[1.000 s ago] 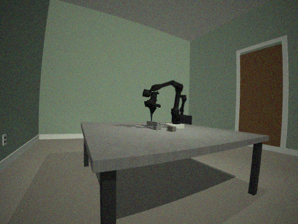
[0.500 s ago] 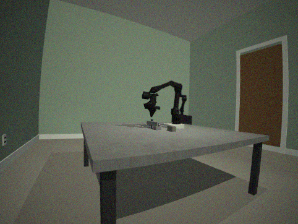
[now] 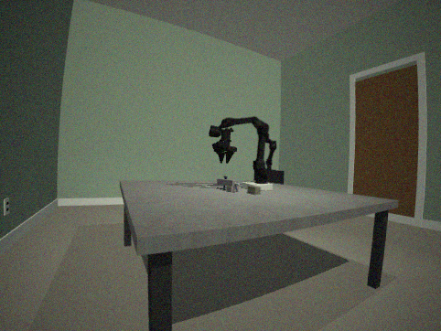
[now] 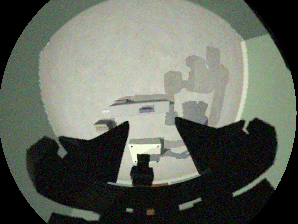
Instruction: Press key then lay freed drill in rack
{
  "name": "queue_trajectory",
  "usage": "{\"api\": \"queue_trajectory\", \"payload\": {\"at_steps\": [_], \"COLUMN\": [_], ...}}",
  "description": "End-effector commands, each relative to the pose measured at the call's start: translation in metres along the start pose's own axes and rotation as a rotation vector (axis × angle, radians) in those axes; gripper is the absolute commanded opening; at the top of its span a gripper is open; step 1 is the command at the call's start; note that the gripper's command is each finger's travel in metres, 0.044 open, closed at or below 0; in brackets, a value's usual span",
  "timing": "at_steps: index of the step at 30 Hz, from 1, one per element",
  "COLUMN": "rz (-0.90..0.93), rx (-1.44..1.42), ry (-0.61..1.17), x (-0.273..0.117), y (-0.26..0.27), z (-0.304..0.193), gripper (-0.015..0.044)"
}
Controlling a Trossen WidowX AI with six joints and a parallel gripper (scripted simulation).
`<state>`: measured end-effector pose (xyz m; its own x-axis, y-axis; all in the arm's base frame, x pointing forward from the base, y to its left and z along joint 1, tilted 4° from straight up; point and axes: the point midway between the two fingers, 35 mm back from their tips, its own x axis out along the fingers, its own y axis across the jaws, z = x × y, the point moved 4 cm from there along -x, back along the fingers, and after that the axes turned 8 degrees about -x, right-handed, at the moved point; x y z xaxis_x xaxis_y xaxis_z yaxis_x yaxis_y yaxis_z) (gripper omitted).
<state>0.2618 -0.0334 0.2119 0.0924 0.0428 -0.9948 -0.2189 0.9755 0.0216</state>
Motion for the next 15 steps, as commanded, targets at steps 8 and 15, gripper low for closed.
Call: {"api": "queue_trajectory", "payload": {"at_steps": [8, 15], "rz": [0.021, 0.031], "rx": [-1.019, -1.563], "ry": [0.005, -0.003], "x": [0.063, 0.093], "y": [0.104, 0.163], "z": [0.026, 0.017], "gripper": [0.0440, 0.0440]}}
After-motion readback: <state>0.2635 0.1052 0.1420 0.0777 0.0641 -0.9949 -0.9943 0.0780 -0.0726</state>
